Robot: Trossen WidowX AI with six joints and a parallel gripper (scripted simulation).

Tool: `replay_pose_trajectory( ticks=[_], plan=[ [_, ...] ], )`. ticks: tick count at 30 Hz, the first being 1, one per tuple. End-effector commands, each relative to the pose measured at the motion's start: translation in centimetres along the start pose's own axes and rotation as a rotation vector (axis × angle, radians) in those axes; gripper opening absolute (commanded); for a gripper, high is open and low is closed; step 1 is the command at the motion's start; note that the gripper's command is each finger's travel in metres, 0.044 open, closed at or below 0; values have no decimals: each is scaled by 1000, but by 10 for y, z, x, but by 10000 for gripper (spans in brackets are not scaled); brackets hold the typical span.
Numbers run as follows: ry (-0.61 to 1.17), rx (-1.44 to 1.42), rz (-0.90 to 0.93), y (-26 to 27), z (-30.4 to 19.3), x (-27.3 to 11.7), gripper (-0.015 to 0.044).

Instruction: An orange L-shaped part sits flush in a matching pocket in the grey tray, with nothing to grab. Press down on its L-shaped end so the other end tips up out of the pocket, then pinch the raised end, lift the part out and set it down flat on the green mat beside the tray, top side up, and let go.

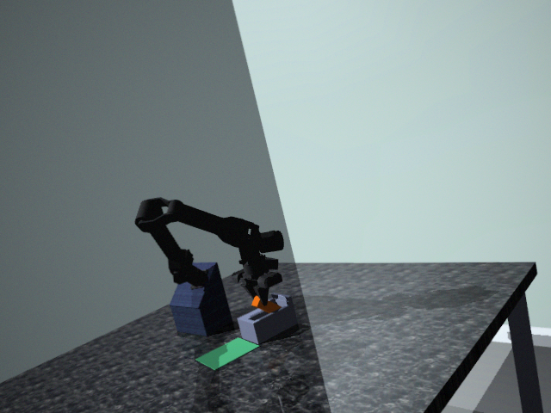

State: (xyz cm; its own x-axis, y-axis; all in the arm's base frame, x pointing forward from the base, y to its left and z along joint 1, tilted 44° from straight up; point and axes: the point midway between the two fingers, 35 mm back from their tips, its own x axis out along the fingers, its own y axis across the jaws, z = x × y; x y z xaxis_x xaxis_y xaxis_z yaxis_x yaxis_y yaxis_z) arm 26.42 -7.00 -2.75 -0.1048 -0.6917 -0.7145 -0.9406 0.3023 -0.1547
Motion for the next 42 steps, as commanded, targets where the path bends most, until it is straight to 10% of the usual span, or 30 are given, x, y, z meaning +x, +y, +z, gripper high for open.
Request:
replay_pose_trajectory(
  ticks=[1, 42],
  plan=[
    [-10, 8, -5, -2, 0, -8, 0],
    [-11, 7, -4, -1, 0, -63, 0]
  ],
)
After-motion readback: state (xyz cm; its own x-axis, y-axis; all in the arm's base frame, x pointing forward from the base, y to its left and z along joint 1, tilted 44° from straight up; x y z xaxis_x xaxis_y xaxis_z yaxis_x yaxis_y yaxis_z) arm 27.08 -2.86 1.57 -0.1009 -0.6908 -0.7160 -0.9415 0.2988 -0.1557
